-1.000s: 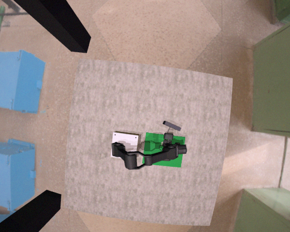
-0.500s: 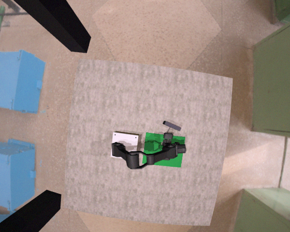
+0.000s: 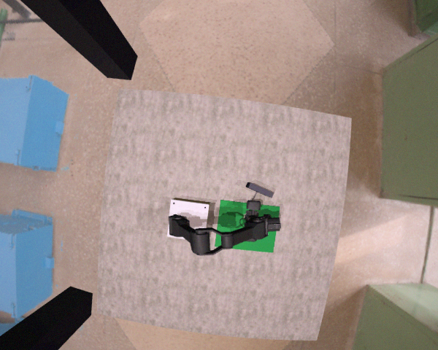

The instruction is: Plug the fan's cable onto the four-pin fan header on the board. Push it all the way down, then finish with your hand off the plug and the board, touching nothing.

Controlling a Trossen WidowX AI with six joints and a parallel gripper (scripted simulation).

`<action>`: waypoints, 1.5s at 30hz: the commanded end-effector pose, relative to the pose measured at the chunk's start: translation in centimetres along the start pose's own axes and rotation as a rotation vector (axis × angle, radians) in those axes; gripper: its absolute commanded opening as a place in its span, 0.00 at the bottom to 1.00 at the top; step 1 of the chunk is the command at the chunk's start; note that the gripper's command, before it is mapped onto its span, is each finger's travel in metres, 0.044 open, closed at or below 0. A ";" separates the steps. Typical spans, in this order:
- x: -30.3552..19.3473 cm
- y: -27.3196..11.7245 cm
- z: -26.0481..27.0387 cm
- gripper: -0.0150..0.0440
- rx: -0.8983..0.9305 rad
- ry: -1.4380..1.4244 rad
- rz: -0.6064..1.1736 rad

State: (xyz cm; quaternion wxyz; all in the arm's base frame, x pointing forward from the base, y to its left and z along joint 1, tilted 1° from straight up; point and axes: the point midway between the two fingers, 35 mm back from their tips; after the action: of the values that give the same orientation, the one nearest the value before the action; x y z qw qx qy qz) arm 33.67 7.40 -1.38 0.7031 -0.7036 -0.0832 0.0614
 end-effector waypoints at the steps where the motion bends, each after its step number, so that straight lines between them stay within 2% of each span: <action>1: 0.0 0.1 -0.1 0.25 -0.004 -0.005 -0.002; 45: 0.0 1.9 -0.1 0.25 -0.004 -0.003 -0.002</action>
State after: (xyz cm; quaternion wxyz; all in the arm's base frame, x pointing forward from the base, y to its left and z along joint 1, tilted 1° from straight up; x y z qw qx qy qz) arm 33.74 7.37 -2.95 0.7020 -0.7047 -0.0835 0.0611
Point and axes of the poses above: the point midway between the two fingers, 35 mm back from their tips, its own y axis out along the fingers, its own z axis across the jaws, x = y × z, and after that the axes turned 7 degrees about -y, right-handed
